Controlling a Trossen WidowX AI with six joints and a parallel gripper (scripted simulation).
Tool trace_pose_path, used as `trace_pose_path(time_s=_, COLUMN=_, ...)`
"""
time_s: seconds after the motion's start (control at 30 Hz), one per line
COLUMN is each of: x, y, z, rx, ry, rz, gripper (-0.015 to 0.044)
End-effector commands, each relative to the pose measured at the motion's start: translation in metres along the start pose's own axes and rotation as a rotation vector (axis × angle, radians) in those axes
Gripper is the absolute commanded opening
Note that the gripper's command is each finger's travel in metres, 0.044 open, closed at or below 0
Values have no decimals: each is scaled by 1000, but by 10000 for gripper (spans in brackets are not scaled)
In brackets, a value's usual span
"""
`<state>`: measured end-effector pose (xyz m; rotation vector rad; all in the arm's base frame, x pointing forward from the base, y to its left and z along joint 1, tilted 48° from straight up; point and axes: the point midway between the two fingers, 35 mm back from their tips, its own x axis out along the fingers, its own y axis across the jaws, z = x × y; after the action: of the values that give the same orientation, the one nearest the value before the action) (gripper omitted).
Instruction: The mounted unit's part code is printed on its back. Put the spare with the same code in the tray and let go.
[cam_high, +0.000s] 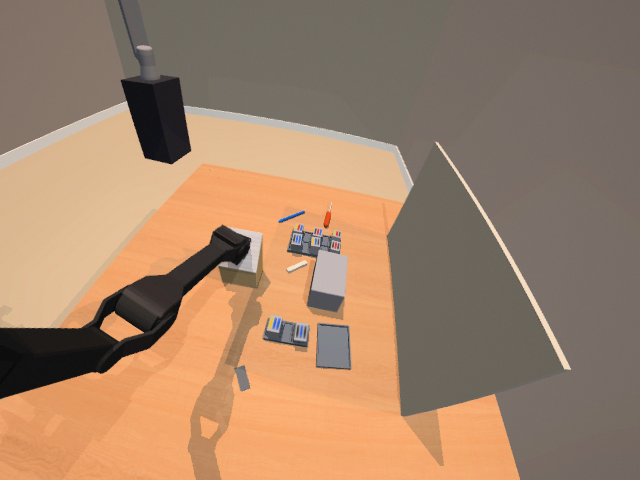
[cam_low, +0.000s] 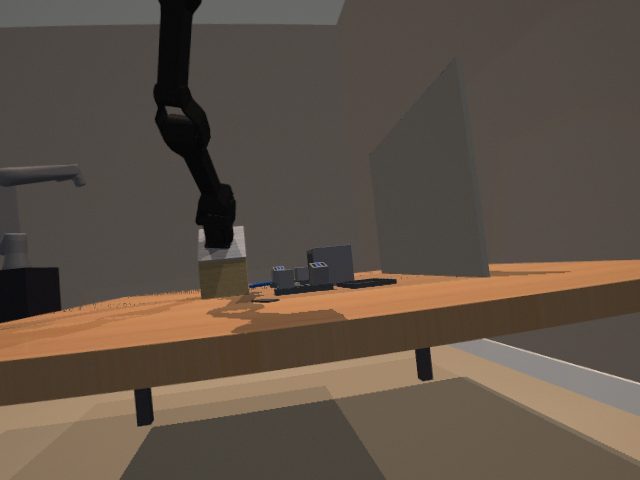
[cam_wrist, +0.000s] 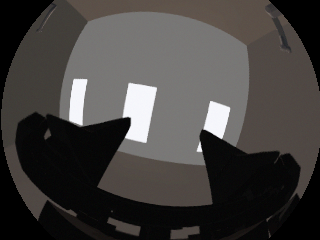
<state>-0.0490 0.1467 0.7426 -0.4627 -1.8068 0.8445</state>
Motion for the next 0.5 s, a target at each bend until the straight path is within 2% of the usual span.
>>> trace_pose_path(time_s=0.0, x=0, y=0, z=0, rx=0, ry=0, rz=0, gripper=426)
trace_pose_path(time_s=0.23, x=2, y=7, z=-6, rx=21, ry=20, rz=13, gripper=440)
trace_pose_path(time_s=0.47, x=14, y=82, z=-68, rx=235, ry=242, rz=150, gripper=440)
